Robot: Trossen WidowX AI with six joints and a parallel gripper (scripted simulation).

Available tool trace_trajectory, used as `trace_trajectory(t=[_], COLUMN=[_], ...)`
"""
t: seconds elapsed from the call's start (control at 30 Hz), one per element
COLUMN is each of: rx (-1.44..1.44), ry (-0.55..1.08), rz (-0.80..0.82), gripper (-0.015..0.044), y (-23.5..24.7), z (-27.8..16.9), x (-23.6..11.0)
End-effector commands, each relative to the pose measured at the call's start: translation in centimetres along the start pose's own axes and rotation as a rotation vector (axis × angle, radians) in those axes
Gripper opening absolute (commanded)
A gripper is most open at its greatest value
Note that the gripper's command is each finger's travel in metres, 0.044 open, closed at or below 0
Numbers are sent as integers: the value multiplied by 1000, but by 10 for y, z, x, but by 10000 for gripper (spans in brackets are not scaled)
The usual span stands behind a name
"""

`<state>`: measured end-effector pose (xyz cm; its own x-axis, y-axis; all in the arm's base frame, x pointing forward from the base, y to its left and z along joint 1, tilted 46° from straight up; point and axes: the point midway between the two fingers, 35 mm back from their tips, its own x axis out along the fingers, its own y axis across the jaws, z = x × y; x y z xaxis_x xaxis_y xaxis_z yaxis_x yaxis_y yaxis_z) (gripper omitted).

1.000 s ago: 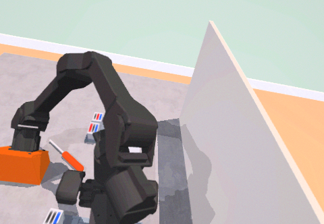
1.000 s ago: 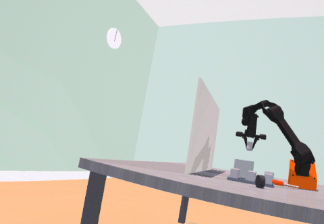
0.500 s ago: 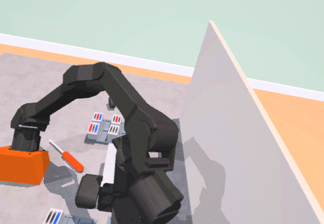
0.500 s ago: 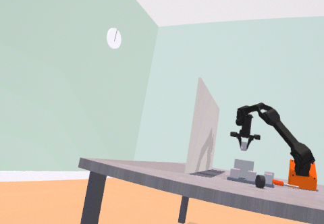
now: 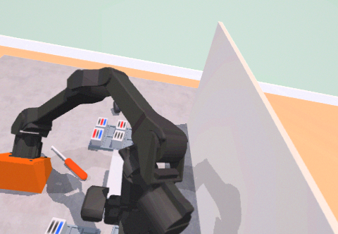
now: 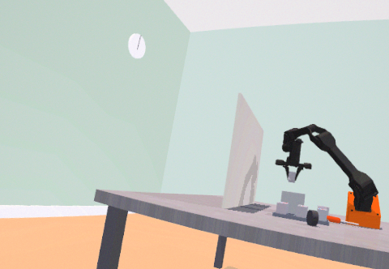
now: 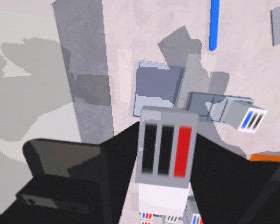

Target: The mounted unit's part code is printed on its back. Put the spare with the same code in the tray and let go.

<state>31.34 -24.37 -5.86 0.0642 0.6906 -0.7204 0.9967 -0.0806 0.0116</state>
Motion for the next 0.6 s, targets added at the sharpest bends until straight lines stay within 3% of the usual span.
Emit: trace_trajectory(t=[0.0,0.57], rx=[7,5], ry=[7,7], rz=[-1,-2], gripper=[0,0], y=[0,2], z=[0,1], x=[5,18])
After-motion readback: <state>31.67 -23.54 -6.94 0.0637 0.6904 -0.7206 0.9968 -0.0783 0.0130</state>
